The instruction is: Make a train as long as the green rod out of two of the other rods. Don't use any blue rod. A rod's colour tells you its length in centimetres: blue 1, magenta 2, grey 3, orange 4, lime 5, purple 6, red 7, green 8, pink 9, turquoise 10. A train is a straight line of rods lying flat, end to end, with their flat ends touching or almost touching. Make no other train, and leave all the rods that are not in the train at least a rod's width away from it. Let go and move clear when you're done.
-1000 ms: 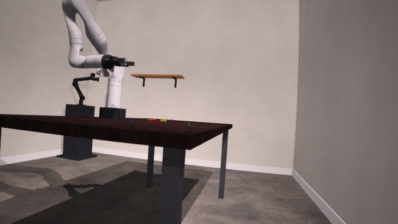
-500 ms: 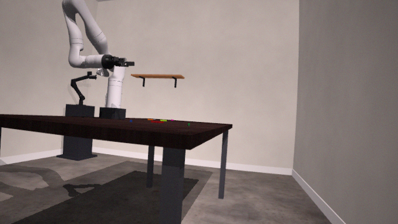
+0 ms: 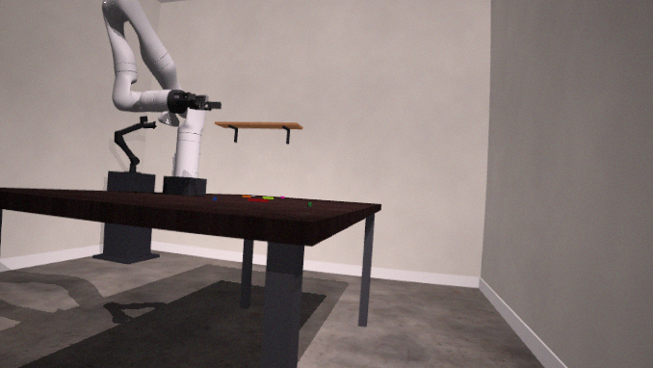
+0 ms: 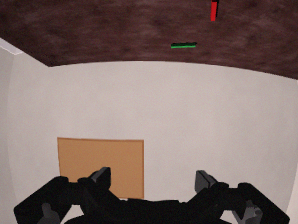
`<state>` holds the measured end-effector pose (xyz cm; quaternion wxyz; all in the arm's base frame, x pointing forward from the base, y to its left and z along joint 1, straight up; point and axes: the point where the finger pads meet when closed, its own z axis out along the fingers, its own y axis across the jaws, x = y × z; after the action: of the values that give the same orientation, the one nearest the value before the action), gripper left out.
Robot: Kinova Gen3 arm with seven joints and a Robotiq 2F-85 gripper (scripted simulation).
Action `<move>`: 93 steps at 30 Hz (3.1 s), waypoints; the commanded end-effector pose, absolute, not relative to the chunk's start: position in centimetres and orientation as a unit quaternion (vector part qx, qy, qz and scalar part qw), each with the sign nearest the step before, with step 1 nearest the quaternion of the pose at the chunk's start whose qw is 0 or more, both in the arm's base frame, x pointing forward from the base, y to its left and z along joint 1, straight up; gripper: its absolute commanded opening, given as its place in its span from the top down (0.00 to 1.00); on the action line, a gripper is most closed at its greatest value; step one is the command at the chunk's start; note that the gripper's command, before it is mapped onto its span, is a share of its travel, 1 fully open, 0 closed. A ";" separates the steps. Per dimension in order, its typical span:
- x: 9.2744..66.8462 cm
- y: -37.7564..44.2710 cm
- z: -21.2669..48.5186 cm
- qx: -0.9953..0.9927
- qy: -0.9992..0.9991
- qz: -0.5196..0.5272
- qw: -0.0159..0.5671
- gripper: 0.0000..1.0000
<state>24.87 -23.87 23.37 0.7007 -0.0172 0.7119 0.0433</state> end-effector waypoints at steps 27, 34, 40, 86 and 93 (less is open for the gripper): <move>26.4 -20.9 22.9 -0.151 0.708 0.021 0.690 0.00; 26.8 -19.8 22.6 -0.199 0.701 0.013 0.685 0.00; 27.3 -18.3 22.2 -0.267 0.686 0.002 0.677 0.00; 28.2 -14.1 20.9 -0.462 0.605 -0.030 0.647 0.00; 28.3 -13.5 20.7 -0.493 0.587 -0.035 0.641 0.00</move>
<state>28.15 -13.61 20.67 0.6424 -0.4868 0.5909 -0.0346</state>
